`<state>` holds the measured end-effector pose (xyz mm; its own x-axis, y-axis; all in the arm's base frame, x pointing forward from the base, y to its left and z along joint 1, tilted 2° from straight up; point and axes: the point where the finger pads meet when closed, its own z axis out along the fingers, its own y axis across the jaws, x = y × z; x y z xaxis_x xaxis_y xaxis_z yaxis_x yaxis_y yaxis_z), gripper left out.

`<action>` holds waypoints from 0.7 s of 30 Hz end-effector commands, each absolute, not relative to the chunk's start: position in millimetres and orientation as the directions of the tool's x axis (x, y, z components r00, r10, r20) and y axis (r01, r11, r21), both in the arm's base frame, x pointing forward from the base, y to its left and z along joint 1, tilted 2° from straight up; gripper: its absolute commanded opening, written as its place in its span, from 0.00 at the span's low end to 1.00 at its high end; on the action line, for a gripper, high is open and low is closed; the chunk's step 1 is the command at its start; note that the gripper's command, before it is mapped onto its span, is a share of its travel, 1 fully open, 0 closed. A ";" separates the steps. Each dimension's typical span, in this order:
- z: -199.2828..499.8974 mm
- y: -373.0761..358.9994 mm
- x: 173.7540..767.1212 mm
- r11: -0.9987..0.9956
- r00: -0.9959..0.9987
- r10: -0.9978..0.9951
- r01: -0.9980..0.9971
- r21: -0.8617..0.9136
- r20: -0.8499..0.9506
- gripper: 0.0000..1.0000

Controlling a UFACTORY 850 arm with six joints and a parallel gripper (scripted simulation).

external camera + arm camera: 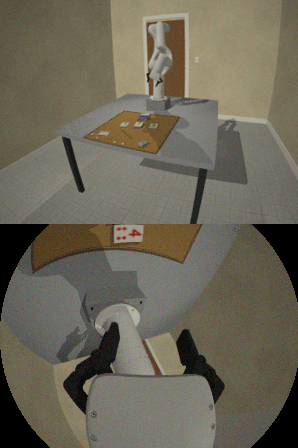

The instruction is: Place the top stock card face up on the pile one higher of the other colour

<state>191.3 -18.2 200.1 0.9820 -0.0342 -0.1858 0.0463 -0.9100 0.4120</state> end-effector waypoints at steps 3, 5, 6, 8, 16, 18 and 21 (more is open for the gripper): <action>200.4 -18.0 191.9 -0.910 0.982 -0.034 0.046 0.412 -0.185 1.00; 200.4 -18.0 191.9 -0.910 0.982 -0.034 0.046 0.412 -0.185 1.00; 200.4 -18.0 191.9 -0.910 0.982 -0.034 0.046 0.412 -0.185 1.00; 200.4 -18.0 191.9 -0.910 0.982 -0.034 0.046 0.412 -0.185 1.00; 200.4 -18.0 191.9 -0.910 0.982 -0.034 0.046 0.412 -0.185 1.00; 200.3 -17.8 192.0 -0.911 0.982 -0.036 0.044 0.411 -0.185 1.00; 192.6 -9.4 199.3 -0.926 0.978 -0.102 -0.028 0.375 -0.180 1.00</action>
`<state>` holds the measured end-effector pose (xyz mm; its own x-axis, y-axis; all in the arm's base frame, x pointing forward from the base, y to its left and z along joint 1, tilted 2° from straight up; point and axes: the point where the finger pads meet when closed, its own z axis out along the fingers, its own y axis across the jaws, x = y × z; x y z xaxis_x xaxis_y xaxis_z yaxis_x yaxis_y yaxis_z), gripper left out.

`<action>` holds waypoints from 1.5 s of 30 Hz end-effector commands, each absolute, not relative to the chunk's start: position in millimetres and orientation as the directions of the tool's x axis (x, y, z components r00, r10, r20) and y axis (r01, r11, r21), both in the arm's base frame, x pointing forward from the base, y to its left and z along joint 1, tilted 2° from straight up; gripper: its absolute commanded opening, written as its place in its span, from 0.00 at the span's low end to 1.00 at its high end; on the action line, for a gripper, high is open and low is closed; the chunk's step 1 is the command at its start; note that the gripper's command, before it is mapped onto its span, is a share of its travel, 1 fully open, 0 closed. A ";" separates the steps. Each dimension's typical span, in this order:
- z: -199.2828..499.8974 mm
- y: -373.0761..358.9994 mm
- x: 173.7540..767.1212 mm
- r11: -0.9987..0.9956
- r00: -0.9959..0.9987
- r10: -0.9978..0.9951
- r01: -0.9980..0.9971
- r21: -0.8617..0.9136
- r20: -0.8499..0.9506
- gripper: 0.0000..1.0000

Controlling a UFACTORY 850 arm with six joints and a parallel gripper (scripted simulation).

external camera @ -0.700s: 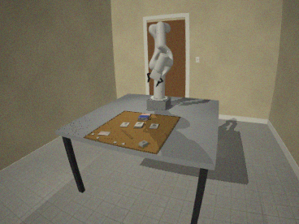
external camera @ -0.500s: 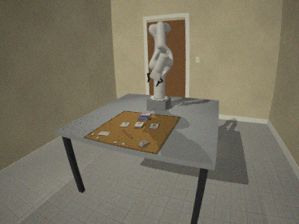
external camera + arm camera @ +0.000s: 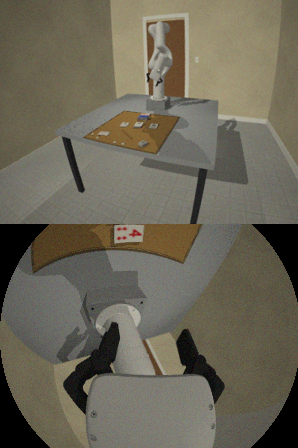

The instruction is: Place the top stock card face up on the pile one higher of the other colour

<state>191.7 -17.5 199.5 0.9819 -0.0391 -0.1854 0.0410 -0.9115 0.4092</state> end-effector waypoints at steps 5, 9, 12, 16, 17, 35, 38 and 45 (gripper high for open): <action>180.6 2.0 213.0 -0.935 0.963 -0.207 -0.143 0.323 -0.172 1.00; 172.2 8.5 223.9 -0.931 0.946 -0.278 -0.223 0.290 -0.167 1.00; 167.9 11.4 229.8 -0.925 0.935 -0.315 -0.263 0.274 -0.164 1.00; 158.3 16.4 243.5 -0.905 0.906 -0.393 -0.351 0.240 -0.158 1.00; 156.5 17.2 246.3 -0.900 0.899 -0.408 -0.368 0.234 -0.157 1.00; 113.8 16.8 309.9 -0.716 0.704 -0.698 -0.688 0.121 -0.128 1.00; 107.6 14.2 318.7 -0.681 0.670 -0.732 -0.724 0.108 -0.123 1.00; 86.1 1.2 346.9 -0.553 0.545 -0.832 -0.830 0.071 -0.105 1.00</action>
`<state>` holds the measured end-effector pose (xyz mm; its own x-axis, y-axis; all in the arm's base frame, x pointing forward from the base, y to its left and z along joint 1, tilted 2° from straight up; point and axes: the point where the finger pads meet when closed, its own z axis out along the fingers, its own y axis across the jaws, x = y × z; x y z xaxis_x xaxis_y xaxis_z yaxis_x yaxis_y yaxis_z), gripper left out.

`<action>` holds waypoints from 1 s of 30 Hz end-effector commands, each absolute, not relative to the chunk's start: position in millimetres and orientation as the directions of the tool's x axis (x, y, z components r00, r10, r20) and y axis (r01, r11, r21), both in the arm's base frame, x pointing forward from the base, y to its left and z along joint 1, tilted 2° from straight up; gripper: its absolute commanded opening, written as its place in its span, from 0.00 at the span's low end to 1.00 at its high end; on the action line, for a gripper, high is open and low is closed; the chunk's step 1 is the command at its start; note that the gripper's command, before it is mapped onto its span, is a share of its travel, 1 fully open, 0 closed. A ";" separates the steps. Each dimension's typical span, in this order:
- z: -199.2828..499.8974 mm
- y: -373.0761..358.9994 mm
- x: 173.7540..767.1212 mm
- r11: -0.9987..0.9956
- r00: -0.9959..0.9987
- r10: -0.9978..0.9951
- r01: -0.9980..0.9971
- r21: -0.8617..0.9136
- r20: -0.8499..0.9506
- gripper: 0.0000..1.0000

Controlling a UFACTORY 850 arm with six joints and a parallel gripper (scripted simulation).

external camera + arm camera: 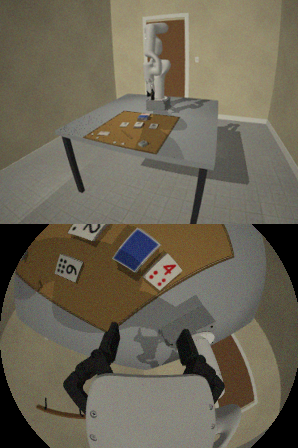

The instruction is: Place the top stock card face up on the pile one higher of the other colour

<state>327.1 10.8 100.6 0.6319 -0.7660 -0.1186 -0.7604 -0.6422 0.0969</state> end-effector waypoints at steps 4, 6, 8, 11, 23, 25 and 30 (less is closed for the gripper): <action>75.1 -7.5 359.9 -0.484 0.478 -0.873 -0.873 0.054 -0.095 1.00; 69.5 -12.4 366.1 -0.448 0.443 -0.892 -0.893 0.047 -0.089 1.00; 63.4 -18.1 372.6 -0.409 0.405 -0.910 -0.912 0.039 -0.083 1.00; 53.7 -27.7 382.1 -0.347 0.345 -0.936 -0.937 0.027 -0.073 1.00; 18.9 -67.3 408.6 -0.127 0.127 -0.991 -0.992 -0.010 -0.032 1.00; 18.6 -67.7 408.8 -0.125 0.125 -0.992 -0.992 -0.010 -0.032 1.00; 18.6 -67.7 408.8 -0.125 0.125 -0.992 -0.992 -0.010 -0.032 1.00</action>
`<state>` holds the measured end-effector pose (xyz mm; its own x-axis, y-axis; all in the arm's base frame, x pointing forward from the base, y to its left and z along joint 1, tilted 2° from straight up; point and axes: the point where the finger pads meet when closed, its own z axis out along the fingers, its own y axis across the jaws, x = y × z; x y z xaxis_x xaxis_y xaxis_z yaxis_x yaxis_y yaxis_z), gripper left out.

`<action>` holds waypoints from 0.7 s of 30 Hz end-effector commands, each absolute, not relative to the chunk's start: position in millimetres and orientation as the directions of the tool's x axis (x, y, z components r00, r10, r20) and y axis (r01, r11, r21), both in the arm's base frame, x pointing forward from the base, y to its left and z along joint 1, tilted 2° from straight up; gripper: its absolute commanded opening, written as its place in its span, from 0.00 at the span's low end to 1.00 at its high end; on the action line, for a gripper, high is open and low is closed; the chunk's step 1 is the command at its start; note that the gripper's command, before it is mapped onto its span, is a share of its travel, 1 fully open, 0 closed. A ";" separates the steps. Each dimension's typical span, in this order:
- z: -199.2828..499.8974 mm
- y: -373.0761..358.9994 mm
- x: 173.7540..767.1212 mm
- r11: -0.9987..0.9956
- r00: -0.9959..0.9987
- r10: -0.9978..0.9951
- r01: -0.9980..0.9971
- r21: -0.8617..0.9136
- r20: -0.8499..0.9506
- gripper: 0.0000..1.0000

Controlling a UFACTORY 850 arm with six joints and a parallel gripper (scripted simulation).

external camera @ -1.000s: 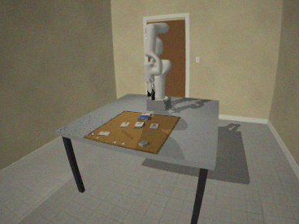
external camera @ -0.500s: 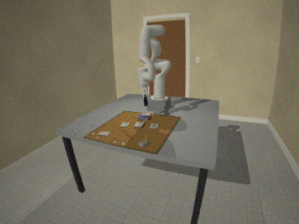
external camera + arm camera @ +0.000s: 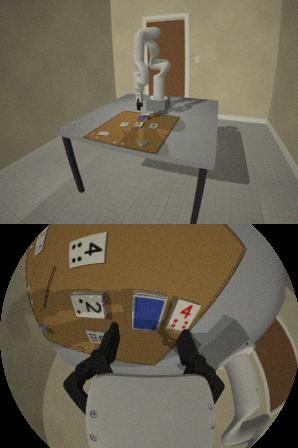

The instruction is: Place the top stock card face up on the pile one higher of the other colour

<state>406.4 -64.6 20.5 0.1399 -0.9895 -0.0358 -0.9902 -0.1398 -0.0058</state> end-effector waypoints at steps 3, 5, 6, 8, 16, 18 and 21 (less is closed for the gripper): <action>18.6 -67.7 408.8 -0.125 0.125 -0.992 -0.992 -0.010 -0.032 1.00; 18.6 -67.7 408.8 -0.125 0.125 -0.992 -0.992 -0.010 -0.032 1.00; 18.6 -67.7 408.8 -0.125 0.125 -0.992 -0.992 -0.010 -0.032 1.00; 18.6 -67.7 408.8 -0.125 0.125 -0.992 -0.992 -0.010 -0.032 1.00; 18.3 -67.6 408.8 -0.125 0.125 -0.992 -0.992 -0.010 -0.032 0.86; 18.0 -67.6 408.8 -0.125 0.125 -0.992 -0.992 -0.010 -0.032 0.86; 17.0 -67.6 408.8 -0.125 0.125 -0.992 -0.992 -0.011 -0.033 0.86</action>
